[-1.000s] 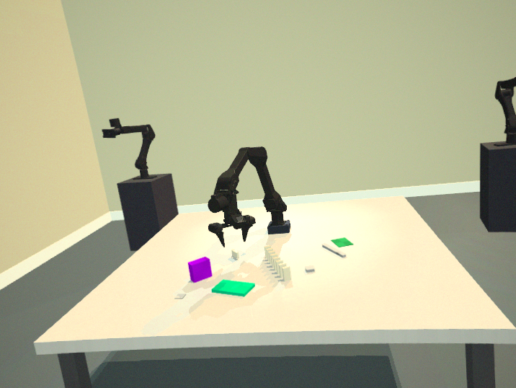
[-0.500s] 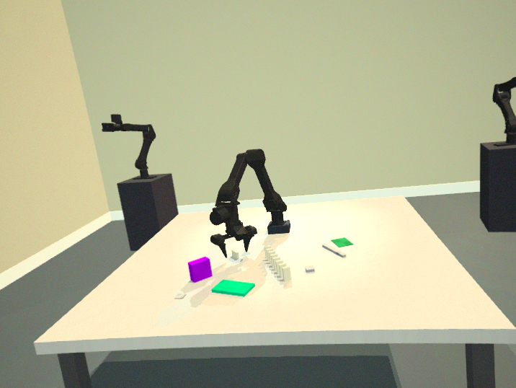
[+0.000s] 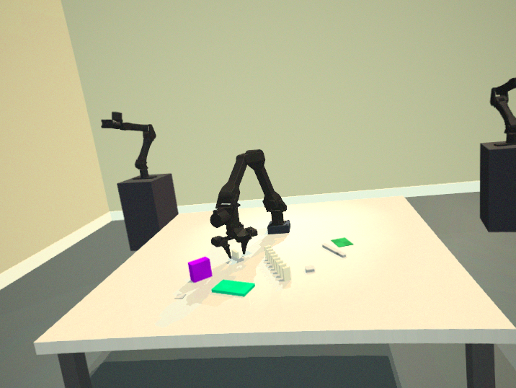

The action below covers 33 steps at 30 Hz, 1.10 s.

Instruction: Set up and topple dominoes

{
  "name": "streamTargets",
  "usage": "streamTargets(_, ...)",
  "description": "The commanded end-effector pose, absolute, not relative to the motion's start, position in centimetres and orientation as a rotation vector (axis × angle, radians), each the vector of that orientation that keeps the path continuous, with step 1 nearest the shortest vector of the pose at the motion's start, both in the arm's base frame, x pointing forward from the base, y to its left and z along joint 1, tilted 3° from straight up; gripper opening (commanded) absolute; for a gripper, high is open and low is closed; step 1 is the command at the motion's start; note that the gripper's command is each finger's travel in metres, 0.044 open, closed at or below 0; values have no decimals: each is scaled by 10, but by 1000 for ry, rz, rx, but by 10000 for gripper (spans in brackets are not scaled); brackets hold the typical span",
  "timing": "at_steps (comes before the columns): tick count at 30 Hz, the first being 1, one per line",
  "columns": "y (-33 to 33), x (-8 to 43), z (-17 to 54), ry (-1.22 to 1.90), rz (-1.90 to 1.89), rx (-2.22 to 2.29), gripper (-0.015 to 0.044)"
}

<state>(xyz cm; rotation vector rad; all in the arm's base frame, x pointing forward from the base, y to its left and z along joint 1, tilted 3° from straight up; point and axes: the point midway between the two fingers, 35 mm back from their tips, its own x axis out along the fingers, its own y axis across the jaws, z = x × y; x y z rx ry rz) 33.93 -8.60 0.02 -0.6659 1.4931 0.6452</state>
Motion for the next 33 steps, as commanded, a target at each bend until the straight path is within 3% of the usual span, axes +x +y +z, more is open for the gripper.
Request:
streamTargets(1,-86,338,-1,1497,649,-666,204)
streamTargets(8,-86,338,-1,1497,649,-666,27)
streamTargets(16,-85,338,6,1497,649,-666,27)
streamTargets(29,-79,341,146,1496,649,-666,27)
streamTargets(33,-78,341,154,1496,649,-666,27)
